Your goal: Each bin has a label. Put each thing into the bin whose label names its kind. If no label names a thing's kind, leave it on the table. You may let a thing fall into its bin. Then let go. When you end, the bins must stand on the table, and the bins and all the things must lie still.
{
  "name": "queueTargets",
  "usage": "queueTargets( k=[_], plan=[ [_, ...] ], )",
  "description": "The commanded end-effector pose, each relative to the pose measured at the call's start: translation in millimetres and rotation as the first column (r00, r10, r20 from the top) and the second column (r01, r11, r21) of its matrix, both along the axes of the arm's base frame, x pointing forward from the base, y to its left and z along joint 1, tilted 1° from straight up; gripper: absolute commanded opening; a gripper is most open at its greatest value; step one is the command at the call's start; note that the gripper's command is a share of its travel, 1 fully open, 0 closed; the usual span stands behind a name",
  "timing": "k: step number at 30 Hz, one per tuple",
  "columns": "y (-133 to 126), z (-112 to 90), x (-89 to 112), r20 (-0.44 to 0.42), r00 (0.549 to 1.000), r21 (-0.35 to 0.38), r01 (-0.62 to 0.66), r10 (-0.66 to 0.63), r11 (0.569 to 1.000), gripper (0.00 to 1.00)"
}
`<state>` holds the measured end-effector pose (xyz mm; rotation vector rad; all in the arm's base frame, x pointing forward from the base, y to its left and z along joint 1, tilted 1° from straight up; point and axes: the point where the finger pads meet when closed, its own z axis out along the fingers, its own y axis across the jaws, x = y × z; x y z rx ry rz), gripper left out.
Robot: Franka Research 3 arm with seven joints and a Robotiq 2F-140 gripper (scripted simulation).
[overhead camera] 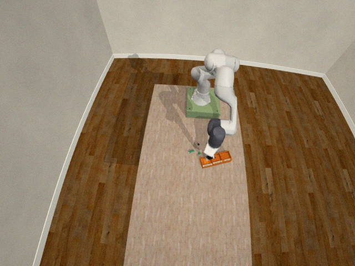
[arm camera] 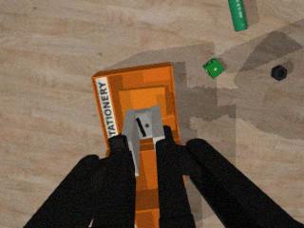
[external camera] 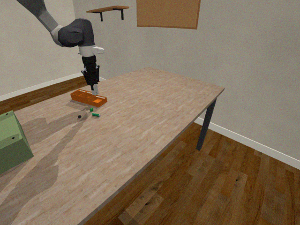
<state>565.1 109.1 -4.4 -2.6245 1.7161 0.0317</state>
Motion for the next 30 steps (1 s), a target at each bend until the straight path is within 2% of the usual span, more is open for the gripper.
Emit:
queueTargets(
  k=[1, 17, 25, 30],
  plan=[
    [0.4, -0.3, 0.3, -0.002, 1.000, 0.000, 0.017, -0.017, 1.000, 0.06],
    [0.9, -30.3, -0.2, -0.002, 1.000, 0.000, 0.017, -0.017, 1.000, 0.06],
    [1.1, -41.7, 0.0, -0.002, 1.000, 0.000, 0.017, -0.017, 1.000, 0.06],
    [1.3, -41.7, 1.9, -0.002, 1.000, 0.000, 0.017, -0.017, 1.000, 0.06]
  ],
)
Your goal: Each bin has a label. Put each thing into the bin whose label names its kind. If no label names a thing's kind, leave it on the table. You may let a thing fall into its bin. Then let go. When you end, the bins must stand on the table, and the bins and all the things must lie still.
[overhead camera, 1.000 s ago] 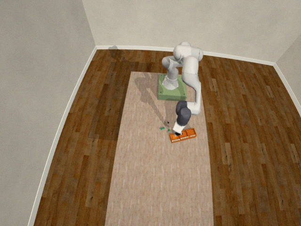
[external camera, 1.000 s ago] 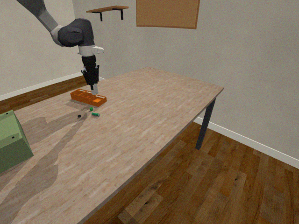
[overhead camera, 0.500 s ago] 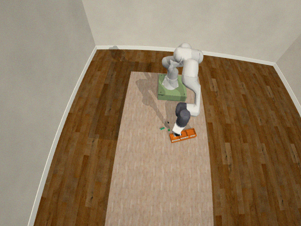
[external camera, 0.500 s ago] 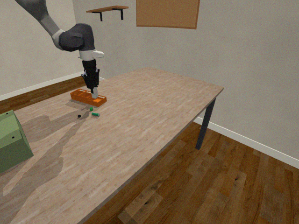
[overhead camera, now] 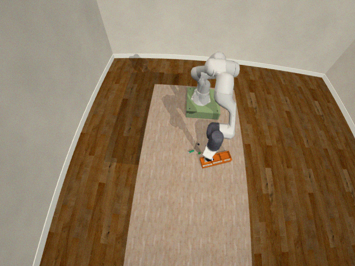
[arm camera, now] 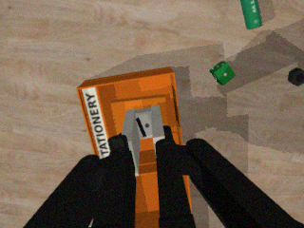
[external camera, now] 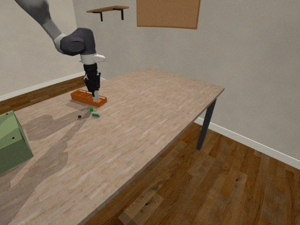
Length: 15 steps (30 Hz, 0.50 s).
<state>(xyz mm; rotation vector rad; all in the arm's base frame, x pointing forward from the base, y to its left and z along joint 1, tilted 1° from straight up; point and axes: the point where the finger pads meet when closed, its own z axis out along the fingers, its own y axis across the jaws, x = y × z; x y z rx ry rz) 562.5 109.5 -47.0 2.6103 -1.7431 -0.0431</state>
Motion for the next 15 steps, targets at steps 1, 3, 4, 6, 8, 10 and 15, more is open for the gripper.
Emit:
queueTargets(
  k=[1, 3, 4, 6, 8, 10, 15],
  plan=[
    [1.0, 1.0, 4.7, 0.009, 1.000, 0.003, -0.002, 0.002, 1.000, 0.06],
    [1.1, 1.0, 5.1, 0.009, 1.000, 0.003, -0.002, 0.002, 1.000, 0.06],
    [1.1, 1.0, 5.1, 0.009, 1.000, 0.003, -0.002, 0.002, 1.000, 0.06],
    [1.1, 1.0, 5.1, 0.009, 1.000, 0.003, -0.002, 0.002, 1.000, 0.06],
    [1.1, 1.0, 4.9, 0.009, 1.000, 0.003, -0.002, 0.002, 1.000, 0.06],
    [1.0, 1.0, 4.7, 0.009, 1.000, 0.003, -0.002, 0.002, 1.000, 0.06],
    [1.0, 1.0, 4.5, 0.009, 1.000, 0.003, -0.002, 0.002, 1.000, 0.18]
  ],
)
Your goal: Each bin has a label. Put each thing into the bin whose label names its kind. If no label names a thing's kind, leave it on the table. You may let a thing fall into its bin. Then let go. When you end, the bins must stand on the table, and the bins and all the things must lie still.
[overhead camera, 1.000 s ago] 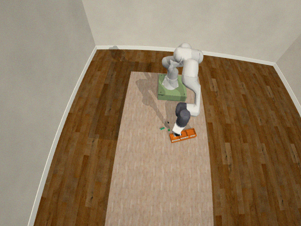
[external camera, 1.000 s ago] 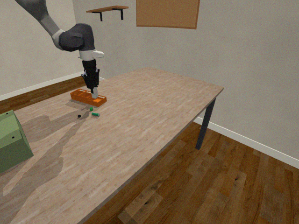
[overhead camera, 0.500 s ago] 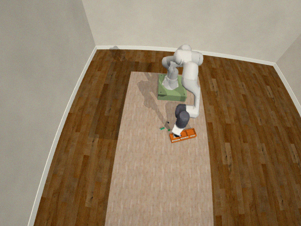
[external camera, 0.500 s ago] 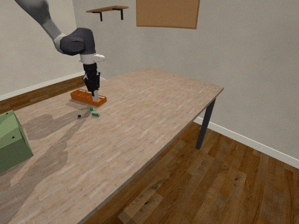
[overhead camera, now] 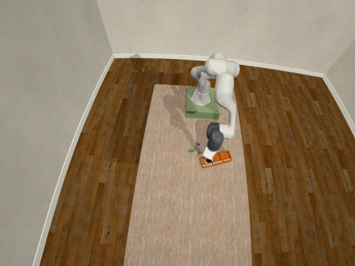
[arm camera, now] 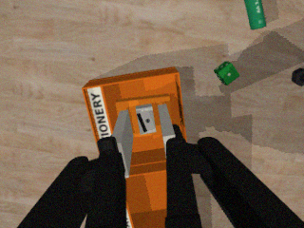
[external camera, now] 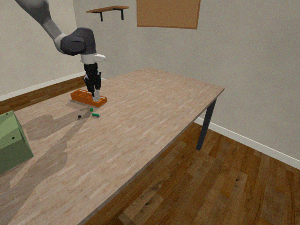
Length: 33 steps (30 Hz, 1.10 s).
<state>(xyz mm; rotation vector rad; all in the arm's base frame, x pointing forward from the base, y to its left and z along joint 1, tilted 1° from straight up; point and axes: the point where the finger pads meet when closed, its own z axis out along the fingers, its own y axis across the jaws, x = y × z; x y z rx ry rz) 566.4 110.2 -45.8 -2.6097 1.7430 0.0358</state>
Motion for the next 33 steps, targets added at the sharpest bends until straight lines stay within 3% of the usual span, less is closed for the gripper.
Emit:
queueTargets(
  k=[1, 15, 33],
  plan=[
    [0.2, -0.3, 0.6, 0.002, 1.000, 0.001, -0.002, 0.002, 1.000, 0.18],
    [0.2, -0.3, 0.6, 0.002, 1.000, 0.001, -0.002, 0.002, 1.000, 0.18],
    [-0.2, 21.1, 0.9, 0.002, 1.000, 0.001, -0.002, 0.002, 1.000, 0.18]
  ],
)
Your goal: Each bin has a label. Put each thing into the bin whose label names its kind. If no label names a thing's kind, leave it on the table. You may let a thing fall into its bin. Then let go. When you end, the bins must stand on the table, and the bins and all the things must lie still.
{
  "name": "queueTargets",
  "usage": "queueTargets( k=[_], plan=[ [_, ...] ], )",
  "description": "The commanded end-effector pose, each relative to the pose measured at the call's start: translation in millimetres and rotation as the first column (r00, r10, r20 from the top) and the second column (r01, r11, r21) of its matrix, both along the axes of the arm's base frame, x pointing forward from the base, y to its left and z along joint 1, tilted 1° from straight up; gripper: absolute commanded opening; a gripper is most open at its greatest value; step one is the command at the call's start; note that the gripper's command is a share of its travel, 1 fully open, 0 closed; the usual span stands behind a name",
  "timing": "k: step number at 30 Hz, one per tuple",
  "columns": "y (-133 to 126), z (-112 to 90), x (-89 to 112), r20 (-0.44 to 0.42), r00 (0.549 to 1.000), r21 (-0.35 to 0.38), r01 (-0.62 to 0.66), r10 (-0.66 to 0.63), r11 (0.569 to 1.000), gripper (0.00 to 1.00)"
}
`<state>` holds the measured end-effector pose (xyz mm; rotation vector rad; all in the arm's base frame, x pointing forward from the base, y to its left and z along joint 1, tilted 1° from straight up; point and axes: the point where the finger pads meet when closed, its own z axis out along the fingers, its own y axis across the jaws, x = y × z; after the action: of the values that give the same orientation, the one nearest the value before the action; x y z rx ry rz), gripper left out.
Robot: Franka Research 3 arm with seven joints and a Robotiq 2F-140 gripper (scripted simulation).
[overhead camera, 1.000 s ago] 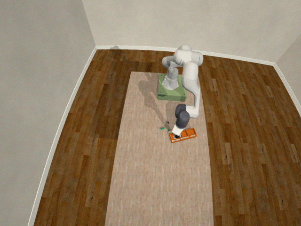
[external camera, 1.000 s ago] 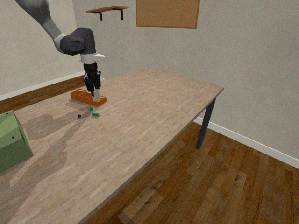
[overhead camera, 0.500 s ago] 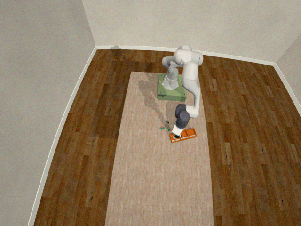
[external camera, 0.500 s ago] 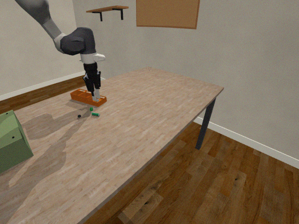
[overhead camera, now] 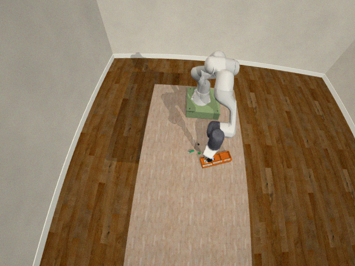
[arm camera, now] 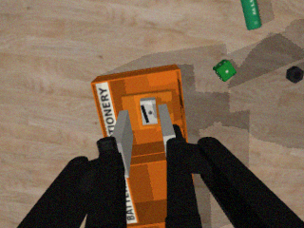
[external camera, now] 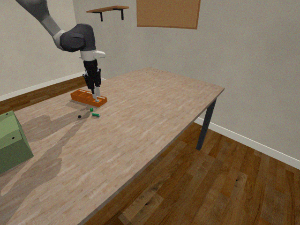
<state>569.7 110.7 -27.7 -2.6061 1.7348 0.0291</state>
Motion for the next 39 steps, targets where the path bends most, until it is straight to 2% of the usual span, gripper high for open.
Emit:
queueTargets(
  k=[1, 9, 12, 39],
  plan=[
    [-0.6, 4.3, -2.3, -0.006, 1.000, -0.003, 0.001, -0.001, 1.000, 0.18],
    [-0.7, 11.7, -2.2, -0.006, 1.000, -0.003, 0.001, -0.001, 1.000, 0.18],
    [-0.9, 23.1, -2.1, -0.006, 1.000, -0.003, 0.001, -0.001, 1.000, 0.18],
    [-0.9, 23.1, -2.1, -0.006, 1.000, -0.003, 0.001, -0.001, 1.000, 0.18]
  ],
)
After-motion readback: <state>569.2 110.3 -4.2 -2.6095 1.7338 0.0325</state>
